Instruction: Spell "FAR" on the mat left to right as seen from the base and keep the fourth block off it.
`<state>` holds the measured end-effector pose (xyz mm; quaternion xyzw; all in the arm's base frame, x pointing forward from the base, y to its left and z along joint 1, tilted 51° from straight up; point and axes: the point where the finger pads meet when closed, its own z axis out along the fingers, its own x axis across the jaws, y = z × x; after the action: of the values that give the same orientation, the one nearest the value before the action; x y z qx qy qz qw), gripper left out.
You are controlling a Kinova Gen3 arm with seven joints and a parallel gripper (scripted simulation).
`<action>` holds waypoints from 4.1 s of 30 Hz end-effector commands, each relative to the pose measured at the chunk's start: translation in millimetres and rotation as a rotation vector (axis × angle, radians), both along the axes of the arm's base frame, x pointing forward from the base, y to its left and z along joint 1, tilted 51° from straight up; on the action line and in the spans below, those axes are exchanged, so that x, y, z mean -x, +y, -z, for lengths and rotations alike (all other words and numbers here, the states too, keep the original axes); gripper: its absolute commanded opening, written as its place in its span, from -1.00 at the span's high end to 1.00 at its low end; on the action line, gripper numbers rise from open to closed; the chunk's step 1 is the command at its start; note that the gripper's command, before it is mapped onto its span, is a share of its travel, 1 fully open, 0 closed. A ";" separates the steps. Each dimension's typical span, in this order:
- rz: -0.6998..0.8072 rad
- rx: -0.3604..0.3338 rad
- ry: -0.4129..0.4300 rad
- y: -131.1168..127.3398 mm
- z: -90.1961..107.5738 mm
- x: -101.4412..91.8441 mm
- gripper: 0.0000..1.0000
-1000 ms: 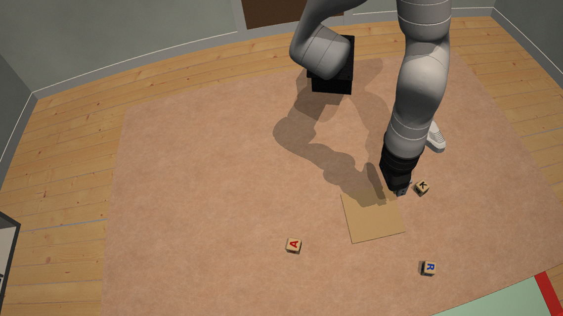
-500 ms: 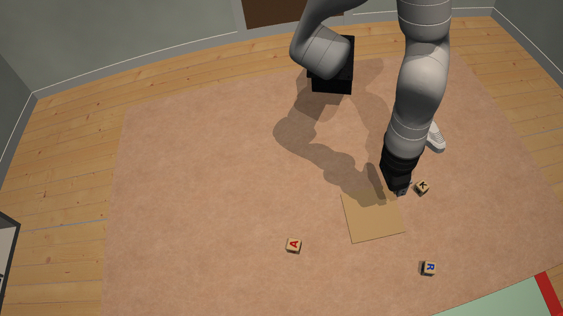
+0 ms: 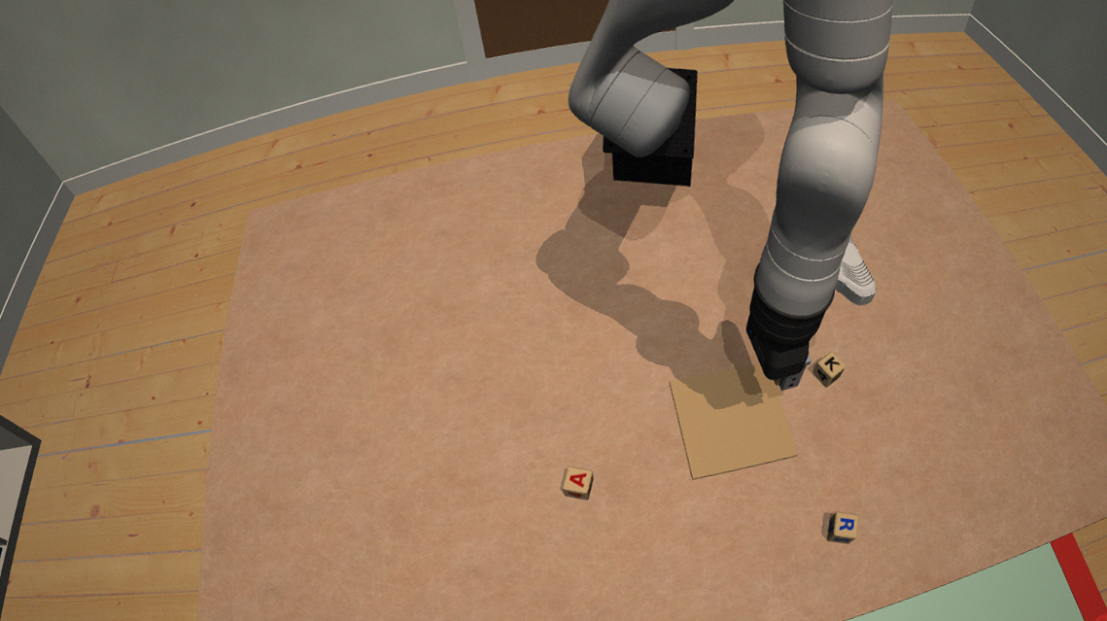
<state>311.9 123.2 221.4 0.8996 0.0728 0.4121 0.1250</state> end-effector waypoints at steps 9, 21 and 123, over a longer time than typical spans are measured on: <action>0.011 0.000 0.000 -4.2 4.9 -6.6 -0.14; 0.011 0.002 0.004 -6.4 14.5 -18.8 -0.14; 0.020 0.011 0.027 -16.5 55.1 -67.2 -0.14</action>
<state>379.2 106.6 166.2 0.9051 0.0677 0.3979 0.1333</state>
